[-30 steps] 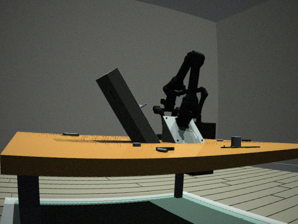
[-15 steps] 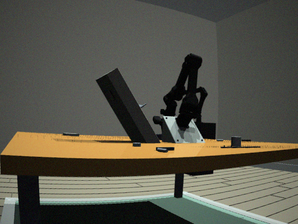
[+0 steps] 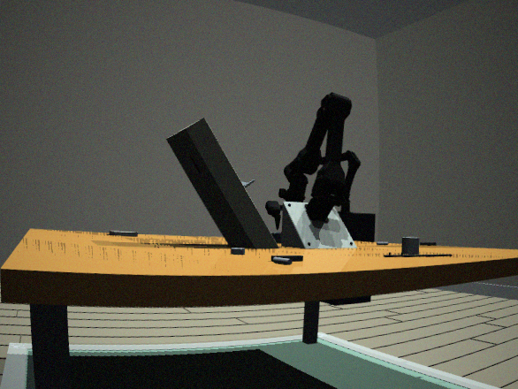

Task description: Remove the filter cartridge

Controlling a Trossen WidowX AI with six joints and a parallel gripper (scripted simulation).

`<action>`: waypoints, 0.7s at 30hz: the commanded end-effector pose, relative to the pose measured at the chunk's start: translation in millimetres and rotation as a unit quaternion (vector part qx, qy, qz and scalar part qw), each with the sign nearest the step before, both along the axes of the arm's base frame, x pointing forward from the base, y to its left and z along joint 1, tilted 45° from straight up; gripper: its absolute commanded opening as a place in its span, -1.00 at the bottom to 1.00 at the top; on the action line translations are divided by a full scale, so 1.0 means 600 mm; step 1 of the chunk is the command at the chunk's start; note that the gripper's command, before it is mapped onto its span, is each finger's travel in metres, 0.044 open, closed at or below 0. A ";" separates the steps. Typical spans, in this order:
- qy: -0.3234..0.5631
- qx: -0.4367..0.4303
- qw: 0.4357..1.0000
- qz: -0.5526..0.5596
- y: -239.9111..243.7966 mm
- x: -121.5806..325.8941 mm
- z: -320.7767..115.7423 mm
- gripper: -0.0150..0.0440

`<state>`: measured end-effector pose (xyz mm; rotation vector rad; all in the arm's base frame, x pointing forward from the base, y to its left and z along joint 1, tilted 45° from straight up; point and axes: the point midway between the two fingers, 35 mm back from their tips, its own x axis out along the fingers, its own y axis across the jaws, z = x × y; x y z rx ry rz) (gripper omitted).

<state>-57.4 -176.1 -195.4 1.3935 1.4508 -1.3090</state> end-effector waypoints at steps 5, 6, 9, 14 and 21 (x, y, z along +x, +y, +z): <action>-0.001 -0.001 1.000 0.000 -0.079 0.007 0.080 1.00; -0.001 -0.001 1.000 0.000 -0.081 0.008 0.084 1.00; 0.002 -0.009 1.000 0.003 -0.080 0.005 0.073 1.00; 0.002 -0.009 1.000 0.003 -0.080 0.005 0.073 1.00; 0.002 -0.009 1.000 0.003 -0.080 0.005 0.073 1.00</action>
